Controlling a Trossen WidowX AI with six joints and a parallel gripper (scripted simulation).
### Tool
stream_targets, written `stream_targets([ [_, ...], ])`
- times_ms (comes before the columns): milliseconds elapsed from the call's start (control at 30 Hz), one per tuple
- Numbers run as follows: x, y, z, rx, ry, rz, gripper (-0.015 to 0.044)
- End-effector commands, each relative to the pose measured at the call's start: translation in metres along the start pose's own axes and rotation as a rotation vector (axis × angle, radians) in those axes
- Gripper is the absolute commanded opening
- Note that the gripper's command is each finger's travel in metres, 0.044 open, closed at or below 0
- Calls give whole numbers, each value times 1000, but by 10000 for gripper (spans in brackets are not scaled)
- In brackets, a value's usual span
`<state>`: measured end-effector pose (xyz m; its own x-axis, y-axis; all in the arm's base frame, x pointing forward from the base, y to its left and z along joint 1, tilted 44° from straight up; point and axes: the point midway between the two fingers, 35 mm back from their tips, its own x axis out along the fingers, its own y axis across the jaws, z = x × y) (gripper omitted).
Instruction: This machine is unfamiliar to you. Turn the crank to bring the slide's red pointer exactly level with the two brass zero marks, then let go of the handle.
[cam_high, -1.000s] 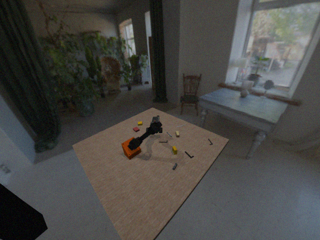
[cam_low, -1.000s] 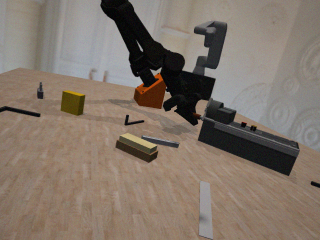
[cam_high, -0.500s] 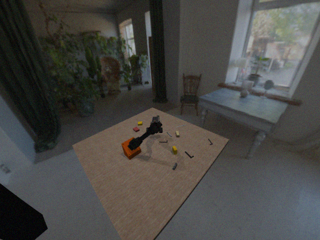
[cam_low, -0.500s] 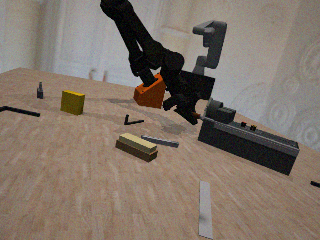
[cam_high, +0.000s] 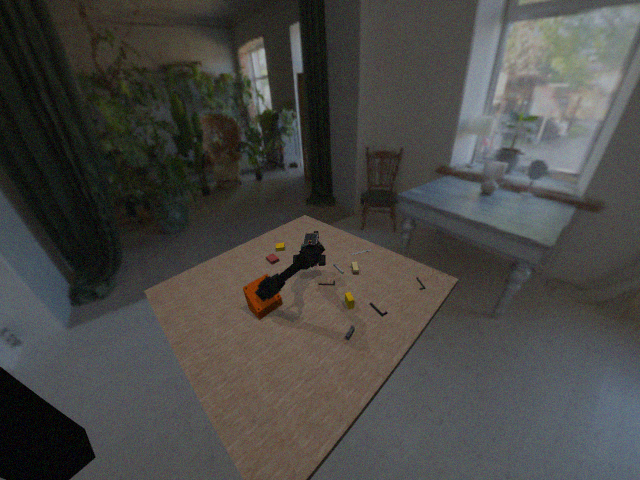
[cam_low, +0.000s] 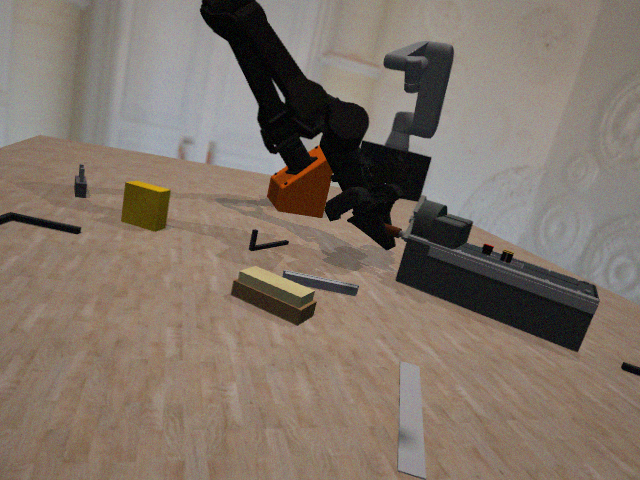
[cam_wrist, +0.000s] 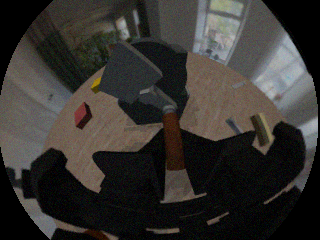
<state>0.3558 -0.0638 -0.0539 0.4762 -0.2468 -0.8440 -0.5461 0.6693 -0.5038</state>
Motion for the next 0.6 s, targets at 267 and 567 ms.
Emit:
stream_targets([
  [267, -6, -9, 6, 2, -8, -20, 0],
  [567, -9, -10, 8, 2, -8, -20, 0],
])
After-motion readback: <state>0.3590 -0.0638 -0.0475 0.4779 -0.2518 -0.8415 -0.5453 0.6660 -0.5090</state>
